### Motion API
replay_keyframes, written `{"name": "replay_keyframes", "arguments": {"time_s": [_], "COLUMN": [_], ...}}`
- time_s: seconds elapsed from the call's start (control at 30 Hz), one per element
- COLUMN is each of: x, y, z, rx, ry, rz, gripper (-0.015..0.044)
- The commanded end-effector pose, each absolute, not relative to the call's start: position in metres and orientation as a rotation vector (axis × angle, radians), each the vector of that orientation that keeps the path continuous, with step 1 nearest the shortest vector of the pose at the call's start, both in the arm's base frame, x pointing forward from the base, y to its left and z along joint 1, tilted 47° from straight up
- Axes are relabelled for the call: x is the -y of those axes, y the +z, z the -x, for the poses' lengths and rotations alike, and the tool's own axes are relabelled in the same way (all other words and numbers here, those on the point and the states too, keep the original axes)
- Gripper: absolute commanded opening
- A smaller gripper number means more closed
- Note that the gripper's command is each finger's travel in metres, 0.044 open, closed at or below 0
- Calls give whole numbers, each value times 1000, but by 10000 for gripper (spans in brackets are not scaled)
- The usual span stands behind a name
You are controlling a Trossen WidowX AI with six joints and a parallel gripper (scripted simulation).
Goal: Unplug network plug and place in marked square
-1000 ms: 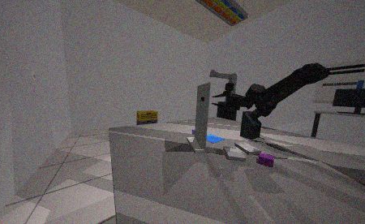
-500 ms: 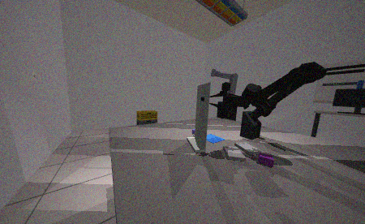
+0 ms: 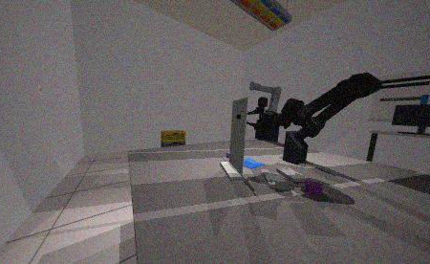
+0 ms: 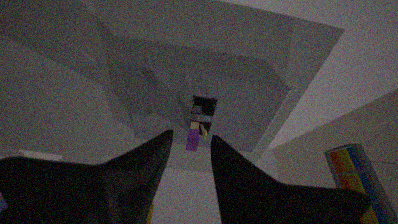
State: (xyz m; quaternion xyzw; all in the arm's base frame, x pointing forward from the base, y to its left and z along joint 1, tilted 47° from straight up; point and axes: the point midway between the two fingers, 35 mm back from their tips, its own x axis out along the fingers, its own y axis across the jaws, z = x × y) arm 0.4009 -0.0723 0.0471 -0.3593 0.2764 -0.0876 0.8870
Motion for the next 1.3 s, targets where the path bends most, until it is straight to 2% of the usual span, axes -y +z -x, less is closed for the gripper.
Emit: {"name": "replay_keyframes", "arguments": {"time_s": [0.0,0.67,1.27], "x": [72,72,71], "y": [49,49,51], "z": [-404,-404,-396], "rx": [-566,-566,-566], "ry": [-181,-181,-181], "rz": [749,749,749], "gripper": [136,3,0]}}
